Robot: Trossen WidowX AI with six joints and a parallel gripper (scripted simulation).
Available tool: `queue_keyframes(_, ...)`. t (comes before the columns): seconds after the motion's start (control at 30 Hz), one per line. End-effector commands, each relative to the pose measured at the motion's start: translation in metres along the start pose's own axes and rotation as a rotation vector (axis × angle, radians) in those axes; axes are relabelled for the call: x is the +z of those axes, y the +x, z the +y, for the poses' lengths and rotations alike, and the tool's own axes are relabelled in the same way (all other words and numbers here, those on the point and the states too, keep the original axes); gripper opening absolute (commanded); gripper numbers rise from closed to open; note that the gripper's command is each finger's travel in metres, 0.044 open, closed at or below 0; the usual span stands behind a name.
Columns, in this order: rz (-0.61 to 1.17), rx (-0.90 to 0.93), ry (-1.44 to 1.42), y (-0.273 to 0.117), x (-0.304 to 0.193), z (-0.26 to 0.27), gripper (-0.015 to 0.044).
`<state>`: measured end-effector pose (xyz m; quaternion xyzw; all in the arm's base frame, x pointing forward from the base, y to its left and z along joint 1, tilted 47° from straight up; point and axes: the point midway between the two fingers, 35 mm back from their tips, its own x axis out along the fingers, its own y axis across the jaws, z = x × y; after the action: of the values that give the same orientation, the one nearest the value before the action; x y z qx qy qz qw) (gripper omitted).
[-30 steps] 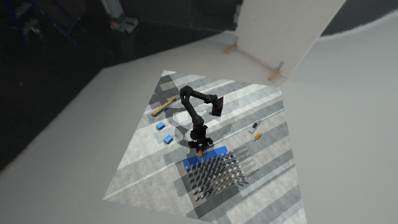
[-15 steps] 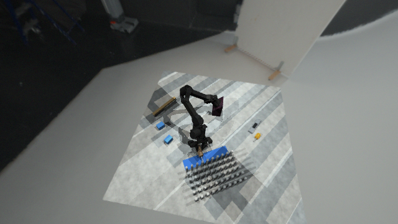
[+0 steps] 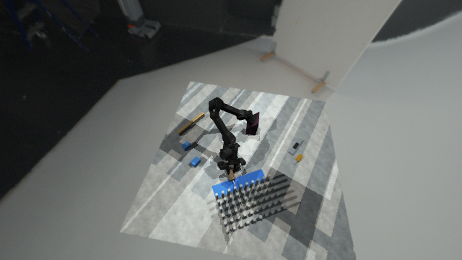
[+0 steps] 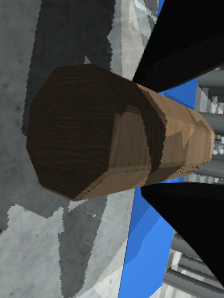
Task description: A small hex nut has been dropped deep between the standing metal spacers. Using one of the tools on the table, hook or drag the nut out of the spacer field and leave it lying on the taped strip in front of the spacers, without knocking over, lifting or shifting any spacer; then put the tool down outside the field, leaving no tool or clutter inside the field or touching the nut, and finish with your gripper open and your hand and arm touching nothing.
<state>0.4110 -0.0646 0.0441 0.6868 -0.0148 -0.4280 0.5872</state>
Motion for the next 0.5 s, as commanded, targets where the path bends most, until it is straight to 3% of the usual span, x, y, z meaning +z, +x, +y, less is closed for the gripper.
queue_keyframes(0.0, 0.007, 0.000, -0.002, -0.0022, 0.0019, 0.0000, 0.0000)
queue_keyframes(0.47, 0.006, 0.000, -0.002, -0.0065, 0.0105, -0.0002, 0.0000)
